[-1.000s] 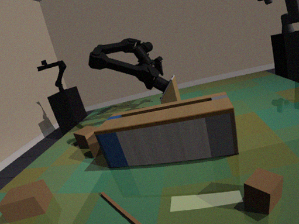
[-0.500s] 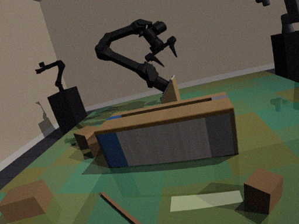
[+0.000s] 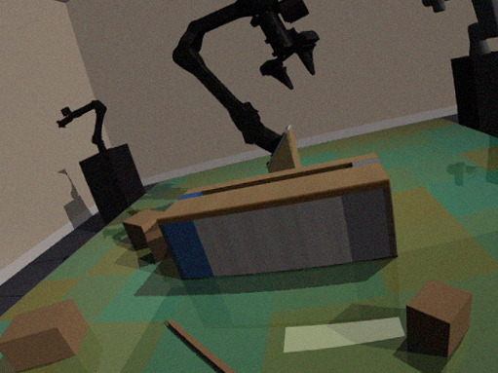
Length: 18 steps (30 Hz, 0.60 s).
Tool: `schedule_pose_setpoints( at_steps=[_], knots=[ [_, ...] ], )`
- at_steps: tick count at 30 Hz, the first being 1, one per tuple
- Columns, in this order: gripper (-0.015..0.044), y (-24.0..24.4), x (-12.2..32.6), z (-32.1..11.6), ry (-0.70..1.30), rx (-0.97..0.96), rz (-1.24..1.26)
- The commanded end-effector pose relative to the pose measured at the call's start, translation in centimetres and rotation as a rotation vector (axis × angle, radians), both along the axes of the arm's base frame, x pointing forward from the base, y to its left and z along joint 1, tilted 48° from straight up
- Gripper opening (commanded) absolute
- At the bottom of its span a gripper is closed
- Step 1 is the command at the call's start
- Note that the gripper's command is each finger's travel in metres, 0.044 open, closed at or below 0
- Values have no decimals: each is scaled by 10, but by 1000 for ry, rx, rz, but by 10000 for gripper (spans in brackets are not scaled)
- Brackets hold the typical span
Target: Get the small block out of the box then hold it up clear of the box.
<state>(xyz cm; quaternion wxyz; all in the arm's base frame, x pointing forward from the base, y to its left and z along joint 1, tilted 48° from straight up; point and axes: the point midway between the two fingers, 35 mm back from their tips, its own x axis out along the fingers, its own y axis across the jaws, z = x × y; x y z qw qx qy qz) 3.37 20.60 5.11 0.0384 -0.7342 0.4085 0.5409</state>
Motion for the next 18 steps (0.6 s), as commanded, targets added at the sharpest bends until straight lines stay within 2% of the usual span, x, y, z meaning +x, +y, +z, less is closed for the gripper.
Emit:
schedule_pose_setpoints(
  at_steps=[1, 6, 11, 16, 18],
  knots=[
    [400, 0, 54, -9, -134, -68, -187],
    [400, -18, 134, -24, -327, -187, -419],
    [400, -61, 205, -41, -493, -322, -612],
    [400, -121, 259, -60, -630, -462, -765],
    [400, -135, 268, -64, -655, -492, -793]
  ],
)
